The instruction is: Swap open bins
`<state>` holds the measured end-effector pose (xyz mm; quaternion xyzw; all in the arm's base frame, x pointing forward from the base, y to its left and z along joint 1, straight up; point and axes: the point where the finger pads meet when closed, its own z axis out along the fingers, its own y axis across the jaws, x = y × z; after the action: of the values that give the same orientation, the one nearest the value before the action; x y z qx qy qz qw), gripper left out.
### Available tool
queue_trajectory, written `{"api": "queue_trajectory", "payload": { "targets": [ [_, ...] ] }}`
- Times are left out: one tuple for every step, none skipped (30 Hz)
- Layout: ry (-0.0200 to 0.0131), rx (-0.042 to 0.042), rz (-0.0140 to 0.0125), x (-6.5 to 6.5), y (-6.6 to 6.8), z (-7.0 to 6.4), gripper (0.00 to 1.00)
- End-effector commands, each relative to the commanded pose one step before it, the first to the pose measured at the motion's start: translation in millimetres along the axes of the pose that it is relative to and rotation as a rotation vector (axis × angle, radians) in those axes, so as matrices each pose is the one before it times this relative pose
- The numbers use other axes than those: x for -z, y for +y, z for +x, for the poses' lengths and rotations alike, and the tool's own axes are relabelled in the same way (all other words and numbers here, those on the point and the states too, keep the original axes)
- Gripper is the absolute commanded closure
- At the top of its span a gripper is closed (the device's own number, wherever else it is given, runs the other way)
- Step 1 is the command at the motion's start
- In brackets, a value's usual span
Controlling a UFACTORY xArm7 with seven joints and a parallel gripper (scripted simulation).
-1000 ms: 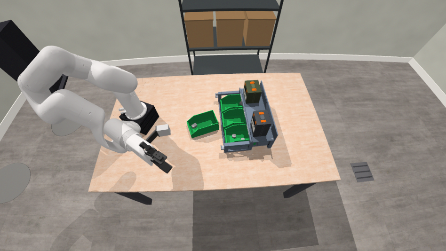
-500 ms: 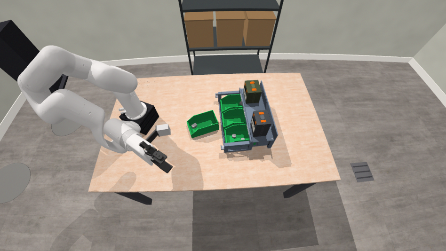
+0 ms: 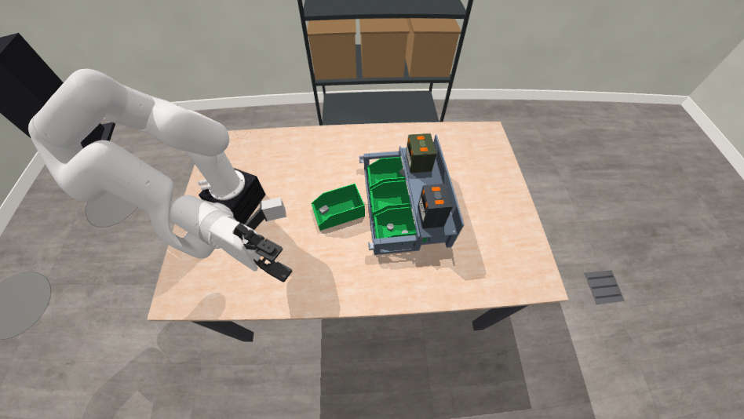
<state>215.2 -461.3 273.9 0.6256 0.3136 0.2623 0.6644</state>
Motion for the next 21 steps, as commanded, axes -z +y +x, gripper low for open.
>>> {"api": "queue_trajectory", "payload": {
  "targets": [
    [0.04207,0.0359,-0.0382,-5.91,22.47,9.26,0.0],
    [0.01261,0.01021,-0.00989,-1.78,5.99,2.81,0.0],
    [0.01352,0.01088,-0.01018,-1.91,6.25,3.03,0.0],
    [0.01445,0.01156,-0.0104,-2.04,6.5,3.25,0.0],
    [0.0154,0.01224,-0.01057,-2.17,6.73,3.48,0.0],
    [0.01638,0.01292,-0.01067,-2.3,6.94,3.71,0.0],
    [0.01737,0.01359,-0.0107,-2.44,7.13,3.95,0.0],
    [0.0,0.0,0.0,0.0,0.0,0.0,0.0],
    [0.0,0.0,0.0,0.0,0.0,0.0,0.0],
    [0.01838,0.01426,-0.01066,-2.59,7.29,4.19,0.0],
    [0.0194,0.01491,-0.01055,-2.73,7.43,4.44,0.0],
    [0.02043,0.01555,-0.01035,-2.88,7.54,4.69,0.0],
    [0.02147,0.01617,-0.01009,-3.03,7.62,4.94,0.0],
    [0.02251,0.01677,-0.00974,-3.18,7.67,5.19,0.0],
    [0.02355,0.01734,-0.00932,-3.34,7.7,5.44,0.0],
    [0.02459,0.01788,-0.00881,-3.49,7.69,5.69,0.0],
    [0.02562,0.01839,-0.00823,-3.65,7.65,5.94,0.0],
    [0.02665,0.01886,-0.00758,-3.81,7.58,6.18,0.0],
    [0.02765,0.01929,-0.00686,-3.96,7.49,6.42,0.0],
    [0.02864,0.01967,-0.00606,-4.12,7.36,6.65,0.0],
    [0.0296,0.02001,-0.00521,-4.28,7.21,6.87,0.0]
  ]
}}
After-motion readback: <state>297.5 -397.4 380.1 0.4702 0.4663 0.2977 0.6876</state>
